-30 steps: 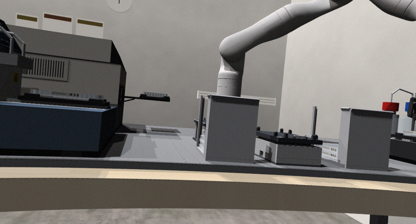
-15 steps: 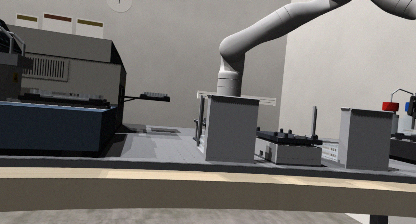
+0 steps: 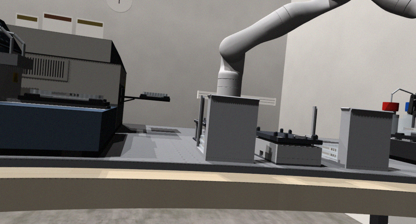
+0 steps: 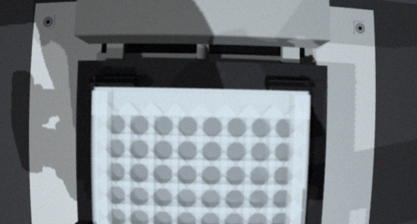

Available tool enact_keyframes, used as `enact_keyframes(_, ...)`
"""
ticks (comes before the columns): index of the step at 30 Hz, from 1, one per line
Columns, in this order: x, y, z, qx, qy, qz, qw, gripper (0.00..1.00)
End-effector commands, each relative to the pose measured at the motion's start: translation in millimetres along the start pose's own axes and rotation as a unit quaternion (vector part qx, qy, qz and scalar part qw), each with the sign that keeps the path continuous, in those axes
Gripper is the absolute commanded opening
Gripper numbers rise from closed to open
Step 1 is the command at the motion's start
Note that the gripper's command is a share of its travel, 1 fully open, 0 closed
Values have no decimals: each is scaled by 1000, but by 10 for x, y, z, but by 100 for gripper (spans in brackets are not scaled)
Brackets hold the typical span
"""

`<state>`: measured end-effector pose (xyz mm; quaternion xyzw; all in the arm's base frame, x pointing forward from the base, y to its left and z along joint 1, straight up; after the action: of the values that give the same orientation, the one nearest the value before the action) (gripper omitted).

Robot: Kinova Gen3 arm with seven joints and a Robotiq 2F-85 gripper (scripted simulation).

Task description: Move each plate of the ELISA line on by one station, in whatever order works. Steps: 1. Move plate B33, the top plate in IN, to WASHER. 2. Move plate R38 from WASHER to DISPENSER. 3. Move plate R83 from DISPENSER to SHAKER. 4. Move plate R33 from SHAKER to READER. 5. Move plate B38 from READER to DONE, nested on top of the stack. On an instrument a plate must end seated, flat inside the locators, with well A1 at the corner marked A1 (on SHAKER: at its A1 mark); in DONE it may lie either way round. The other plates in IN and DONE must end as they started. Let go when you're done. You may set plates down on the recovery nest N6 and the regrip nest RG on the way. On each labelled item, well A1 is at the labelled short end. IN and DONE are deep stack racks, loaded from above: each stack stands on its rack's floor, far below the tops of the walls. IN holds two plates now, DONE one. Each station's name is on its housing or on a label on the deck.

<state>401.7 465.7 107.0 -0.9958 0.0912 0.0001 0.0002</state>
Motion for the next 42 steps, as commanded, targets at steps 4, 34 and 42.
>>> enact_keyframes(4, 3, -6, -36, 1, 1, 0, 1000, 94)
enact_keyframes(34, 3, -5, -330, 1, 1, 0, 1000, 94)
enact_keyframes(42, 3, -5, -437, 1, 1, 0, 1000, 94)
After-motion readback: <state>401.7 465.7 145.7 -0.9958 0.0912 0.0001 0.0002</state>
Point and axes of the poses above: the point where the finger pads meet when closed, its own z axis out along the fingers, its own x axis across the jaws, y = z × x, the point moved 5 cm from there along -z, back along the fingers, and after that the axes turned 9 degrees about z, right-handed, at the moved point
